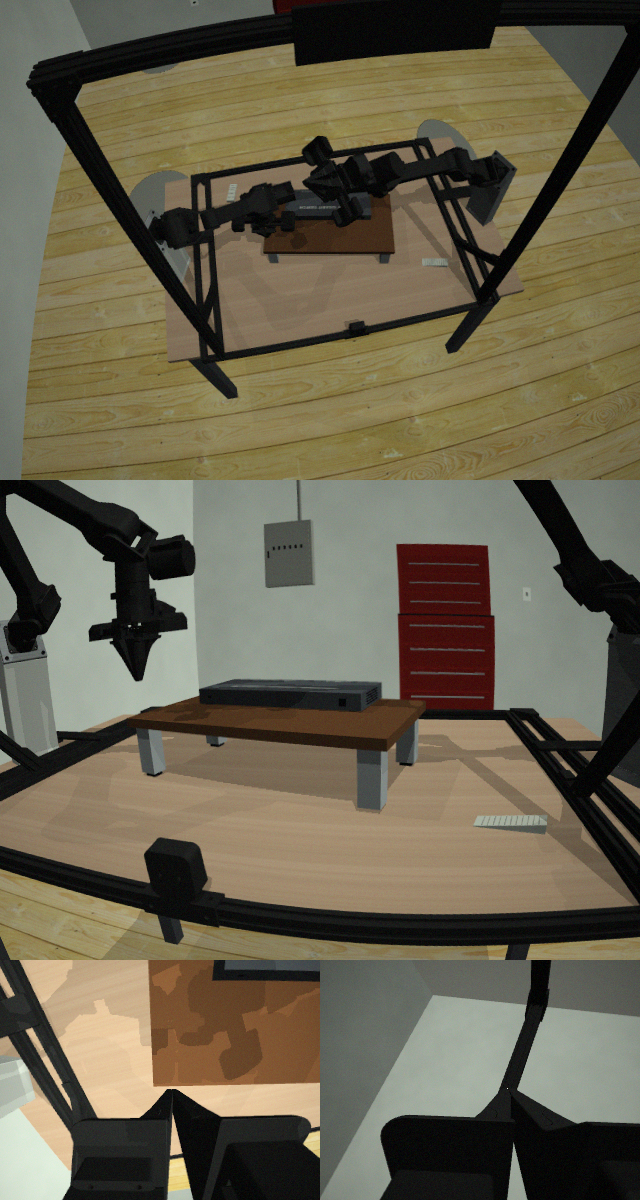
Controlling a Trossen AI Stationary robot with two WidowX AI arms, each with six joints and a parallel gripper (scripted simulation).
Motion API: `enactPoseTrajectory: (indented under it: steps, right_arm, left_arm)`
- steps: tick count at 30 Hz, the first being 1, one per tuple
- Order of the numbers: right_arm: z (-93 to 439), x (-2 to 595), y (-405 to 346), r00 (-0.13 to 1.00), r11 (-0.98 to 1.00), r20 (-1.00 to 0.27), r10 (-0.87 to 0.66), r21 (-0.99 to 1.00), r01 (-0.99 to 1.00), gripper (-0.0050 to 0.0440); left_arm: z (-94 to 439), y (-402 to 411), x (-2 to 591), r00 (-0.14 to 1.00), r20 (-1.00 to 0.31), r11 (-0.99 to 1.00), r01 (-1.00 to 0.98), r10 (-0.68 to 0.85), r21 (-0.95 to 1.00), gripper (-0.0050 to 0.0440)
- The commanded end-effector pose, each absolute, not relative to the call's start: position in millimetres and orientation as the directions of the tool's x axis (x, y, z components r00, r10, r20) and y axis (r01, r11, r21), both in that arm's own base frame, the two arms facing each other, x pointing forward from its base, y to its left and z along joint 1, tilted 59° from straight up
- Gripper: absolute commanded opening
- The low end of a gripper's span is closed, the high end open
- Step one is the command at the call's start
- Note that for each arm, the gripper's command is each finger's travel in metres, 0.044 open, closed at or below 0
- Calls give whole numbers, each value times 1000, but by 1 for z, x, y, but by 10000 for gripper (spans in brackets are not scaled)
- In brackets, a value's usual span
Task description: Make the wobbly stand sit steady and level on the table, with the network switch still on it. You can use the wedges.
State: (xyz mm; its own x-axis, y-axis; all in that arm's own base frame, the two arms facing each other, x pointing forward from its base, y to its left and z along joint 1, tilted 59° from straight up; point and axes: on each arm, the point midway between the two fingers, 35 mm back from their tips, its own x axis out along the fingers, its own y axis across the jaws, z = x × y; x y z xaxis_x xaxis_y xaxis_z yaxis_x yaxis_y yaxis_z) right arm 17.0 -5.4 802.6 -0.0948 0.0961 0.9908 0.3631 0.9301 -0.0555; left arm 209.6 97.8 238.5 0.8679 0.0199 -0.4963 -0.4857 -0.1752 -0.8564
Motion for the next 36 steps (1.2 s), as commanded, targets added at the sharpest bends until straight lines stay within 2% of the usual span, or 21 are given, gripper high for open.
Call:
enactPoseTrajectory:
  steps: [1,16,21,27,33,36]
  right_arm:
    - [803,17,-6,-97,915,991,93,-47,400,0]
    - [804,19,-6,-132,952,990,42,0,306,0]
    - [792,80,-24,139,966,990,-12,-24,256,0]
    - [755,152,-44,439,983,895,-84,4,182,0]
    - [755,152,-44,439,983,895,-84,4,182,0]
    - [737,186,-55,535,985,837,-114,27,168,0]
  left_arm:
    - [239,98,210,868,-496,-175,-486,20,-856,0]
    - [239,98,210,868,-496,-175,-486,20,-856,0]
    - [239,98,210,868,-496,-175,-486,20,-856,0]
    - [239,98,210,868,-496,-175,-486,20,-856,0]
    - [239,98,210,868,-496,-175,-486,20,-856,0]
    - [239,98,210,868,-496,-175,-486,20,-856,0]
